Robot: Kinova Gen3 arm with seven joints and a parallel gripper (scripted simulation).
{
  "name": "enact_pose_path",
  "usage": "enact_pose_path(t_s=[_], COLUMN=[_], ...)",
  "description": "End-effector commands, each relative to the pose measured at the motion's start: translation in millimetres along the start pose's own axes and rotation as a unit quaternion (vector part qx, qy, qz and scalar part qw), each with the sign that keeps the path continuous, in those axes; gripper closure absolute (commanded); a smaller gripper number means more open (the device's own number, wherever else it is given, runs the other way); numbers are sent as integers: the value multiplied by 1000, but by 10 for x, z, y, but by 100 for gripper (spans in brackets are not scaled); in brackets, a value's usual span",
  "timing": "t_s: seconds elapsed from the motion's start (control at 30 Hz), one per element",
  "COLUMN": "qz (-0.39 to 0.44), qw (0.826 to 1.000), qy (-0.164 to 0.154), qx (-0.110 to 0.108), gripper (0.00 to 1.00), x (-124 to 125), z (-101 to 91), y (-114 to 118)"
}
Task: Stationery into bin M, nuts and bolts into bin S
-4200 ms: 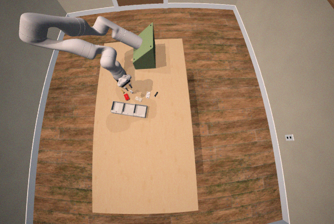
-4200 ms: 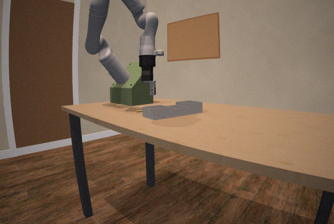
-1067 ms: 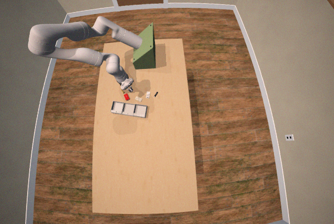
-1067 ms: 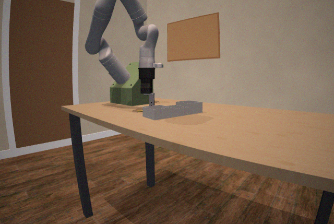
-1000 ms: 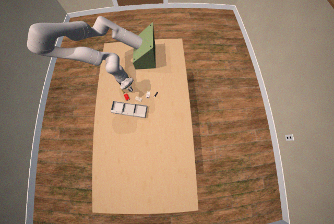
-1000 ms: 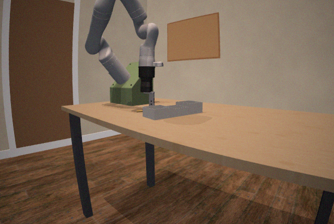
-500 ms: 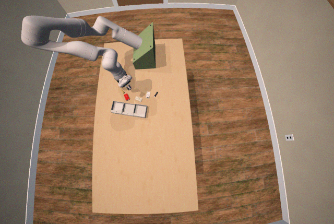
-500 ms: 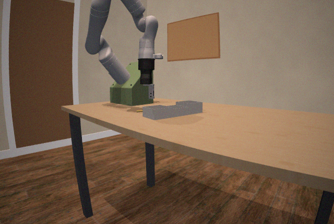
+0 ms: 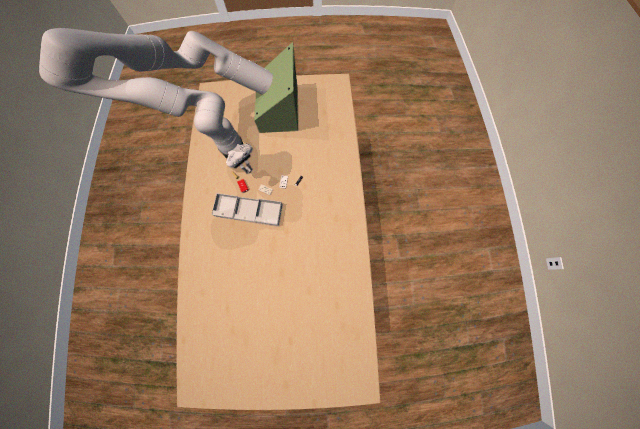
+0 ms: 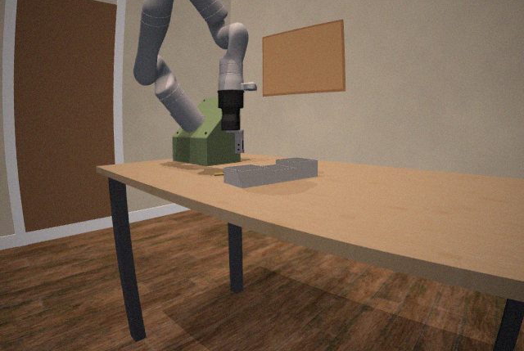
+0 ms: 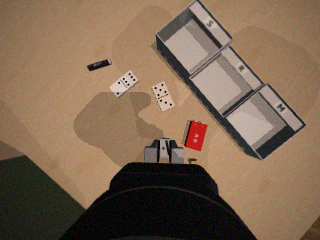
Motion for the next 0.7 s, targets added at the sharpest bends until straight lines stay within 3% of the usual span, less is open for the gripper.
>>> enact_pose_path(t_s=[0.0,0.23,0.6,0.67], qz=[0,0,0,-50], qw=[1000,1000,1000,999], qy=[2,2,2,2], qx=[-1,-1,-1,-1], gripper=[68,68,68,68], x=[11,20,115,133], z=[-65,-65,-67,-67], y=[2,62,684,803])
Point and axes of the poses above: the point where the finger pads meet when closed, its own z axis out along the fingers, its own y axis across the jaws, x = y × z, the point moved 5 cm from there along -z, back along the fingers, and after that the axes turned 4 degrees about -z, right-handed, at the moved point
